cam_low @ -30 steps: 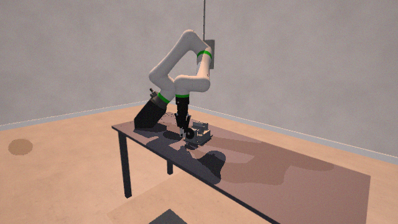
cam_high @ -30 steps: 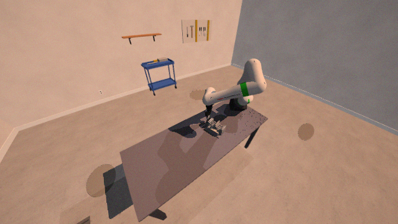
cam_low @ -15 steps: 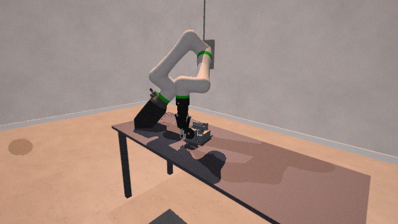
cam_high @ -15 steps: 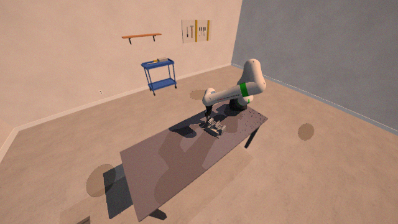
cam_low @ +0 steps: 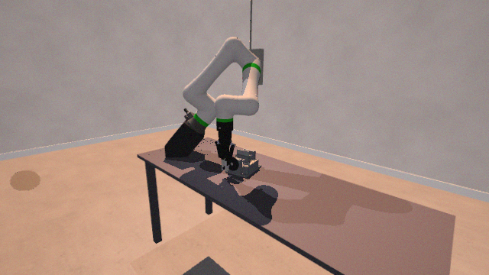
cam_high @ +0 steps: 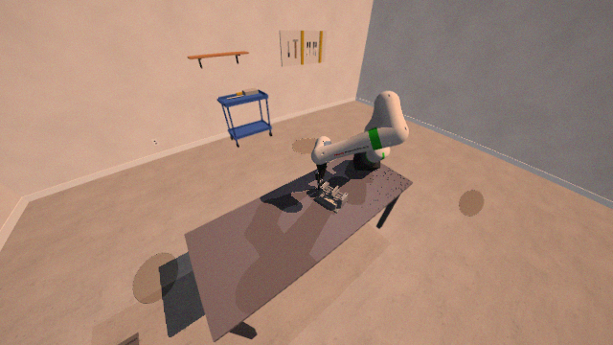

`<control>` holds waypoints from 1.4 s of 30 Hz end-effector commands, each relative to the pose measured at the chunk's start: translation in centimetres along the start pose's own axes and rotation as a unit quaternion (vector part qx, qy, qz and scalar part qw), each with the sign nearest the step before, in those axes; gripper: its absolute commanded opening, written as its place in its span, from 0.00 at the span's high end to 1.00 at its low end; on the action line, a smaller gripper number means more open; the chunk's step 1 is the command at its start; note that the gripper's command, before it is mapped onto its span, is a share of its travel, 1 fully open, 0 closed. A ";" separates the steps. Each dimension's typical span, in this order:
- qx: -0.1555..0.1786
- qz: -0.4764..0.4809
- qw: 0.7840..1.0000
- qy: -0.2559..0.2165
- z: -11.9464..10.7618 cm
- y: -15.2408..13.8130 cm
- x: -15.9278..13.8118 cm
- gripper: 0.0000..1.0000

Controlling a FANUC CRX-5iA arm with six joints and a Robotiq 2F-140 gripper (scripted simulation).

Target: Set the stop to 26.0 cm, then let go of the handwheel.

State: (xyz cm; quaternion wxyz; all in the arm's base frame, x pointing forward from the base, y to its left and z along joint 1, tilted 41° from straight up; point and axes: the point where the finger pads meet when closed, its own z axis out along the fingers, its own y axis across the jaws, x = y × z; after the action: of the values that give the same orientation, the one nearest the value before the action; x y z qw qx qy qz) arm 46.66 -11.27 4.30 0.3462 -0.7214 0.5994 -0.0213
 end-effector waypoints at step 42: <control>0.000 0.000 1.000 0.000 1.4 -2.5 0.0 0.96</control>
State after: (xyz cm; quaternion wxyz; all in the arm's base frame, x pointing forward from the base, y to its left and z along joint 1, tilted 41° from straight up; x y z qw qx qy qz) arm 49.18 -10.52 4.43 0.3461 -0.7215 0.5994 -0.0211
